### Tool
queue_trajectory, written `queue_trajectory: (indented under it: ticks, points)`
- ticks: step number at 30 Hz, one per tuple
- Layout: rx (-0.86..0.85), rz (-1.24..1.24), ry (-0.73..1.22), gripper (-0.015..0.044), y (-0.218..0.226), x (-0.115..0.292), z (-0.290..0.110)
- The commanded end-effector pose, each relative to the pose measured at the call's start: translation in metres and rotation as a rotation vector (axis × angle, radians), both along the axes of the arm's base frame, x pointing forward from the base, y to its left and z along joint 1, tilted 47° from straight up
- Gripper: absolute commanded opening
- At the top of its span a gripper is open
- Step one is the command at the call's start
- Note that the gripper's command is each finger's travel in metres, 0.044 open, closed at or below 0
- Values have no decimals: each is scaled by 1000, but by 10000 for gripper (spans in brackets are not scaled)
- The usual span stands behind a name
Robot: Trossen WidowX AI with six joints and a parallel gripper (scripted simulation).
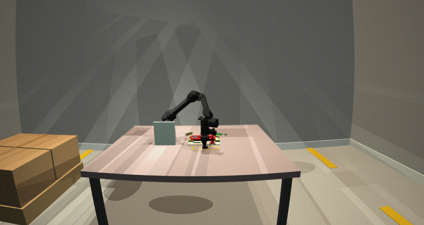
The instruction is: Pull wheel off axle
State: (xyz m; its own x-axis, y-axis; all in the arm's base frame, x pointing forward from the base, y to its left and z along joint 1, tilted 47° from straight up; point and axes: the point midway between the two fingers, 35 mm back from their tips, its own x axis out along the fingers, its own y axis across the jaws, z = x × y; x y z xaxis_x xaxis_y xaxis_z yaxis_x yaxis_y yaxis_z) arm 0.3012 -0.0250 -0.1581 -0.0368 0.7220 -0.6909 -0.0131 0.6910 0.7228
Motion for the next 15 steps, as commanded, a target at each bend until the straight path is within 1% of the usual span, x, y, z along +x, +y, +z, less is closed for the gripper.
queue_trajectory:
  ticks: [1, 3, 4, 10, 14, 15]
  points:
    - [0, 2, 1, 236, 0, 0, 0]
    - [0, 1, 0, 289, -1, 0, 1]
    - [0, 1, 0, 300, -4, 1, 4]
    - [-1, -8, -2, 300, -40, 2, 37]
    - [0, -9, -3, 300, -44, 2, 41]
    - [0, -19, -4, 326, -40, 1, 37]
